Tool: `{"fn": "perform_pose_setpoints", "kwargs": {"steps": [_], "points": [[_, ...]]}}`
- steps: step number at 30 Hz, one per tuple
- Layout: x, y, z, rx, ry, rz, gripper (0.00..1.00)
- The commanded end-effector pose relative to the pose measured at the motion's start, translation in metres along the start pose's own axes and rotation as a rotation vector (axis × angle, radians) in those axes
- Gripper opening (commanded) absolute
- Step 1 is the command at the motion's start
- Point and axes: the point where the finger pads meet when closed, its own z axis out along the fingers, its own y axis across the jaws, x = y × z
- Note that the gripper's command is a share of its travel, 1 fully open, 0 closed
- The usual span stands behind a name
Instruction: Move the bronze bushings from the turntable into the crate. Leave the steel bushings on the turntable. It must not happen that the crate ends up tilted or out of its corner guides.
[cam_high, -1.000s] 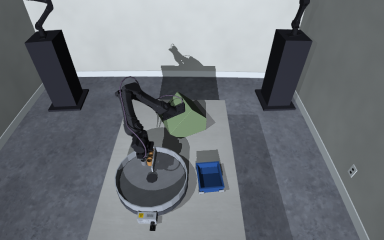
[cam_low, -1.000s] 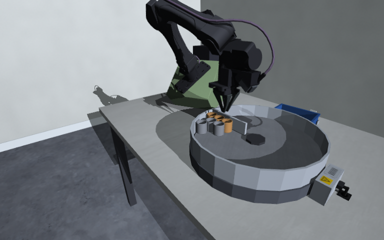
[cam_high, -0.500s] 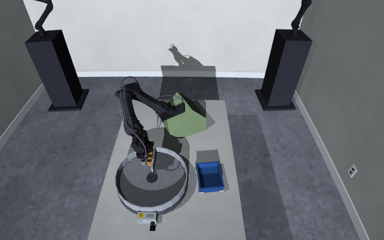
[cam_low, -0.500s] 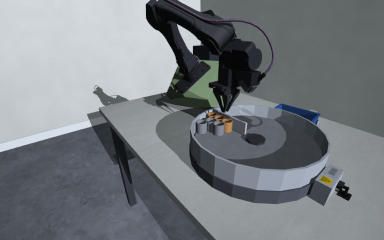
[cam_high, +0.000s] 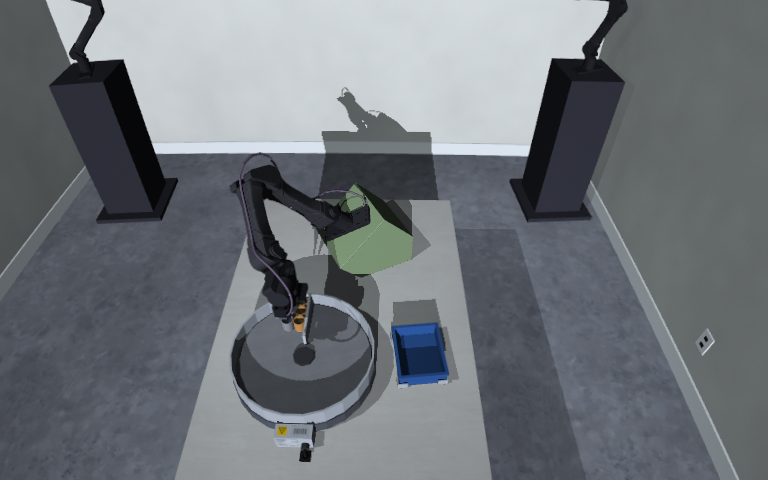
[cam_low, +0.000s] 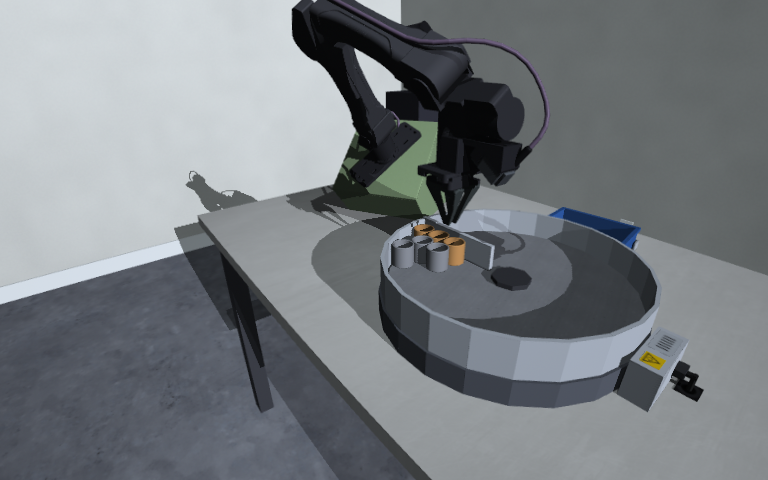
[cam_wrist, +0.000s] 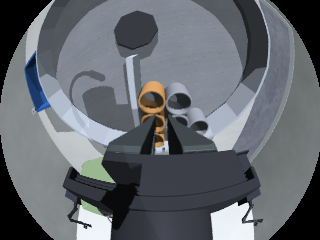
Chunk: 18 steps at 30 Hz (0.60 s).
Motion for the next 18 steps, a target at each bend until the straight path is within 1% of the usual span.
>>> {"fn": "perform_pose_setpoints", "kwargs": {"steps": [1, 3, 4, 18], "points": [[-0.0175, 0.0009, -0.0118, -0.003, -0.06, 0.014, 0.15], [-0.0175, 0.0009, -0.0118, -0.003, -0.06, 0.014, 0.15], [-0.0179, -0.0015, -0.0146, -0.003, -0.068, 0.02, 0.15], [-0.018, -0.0013, -0.0142, -0.004, -0.067, 0.017, 0.15]]}}
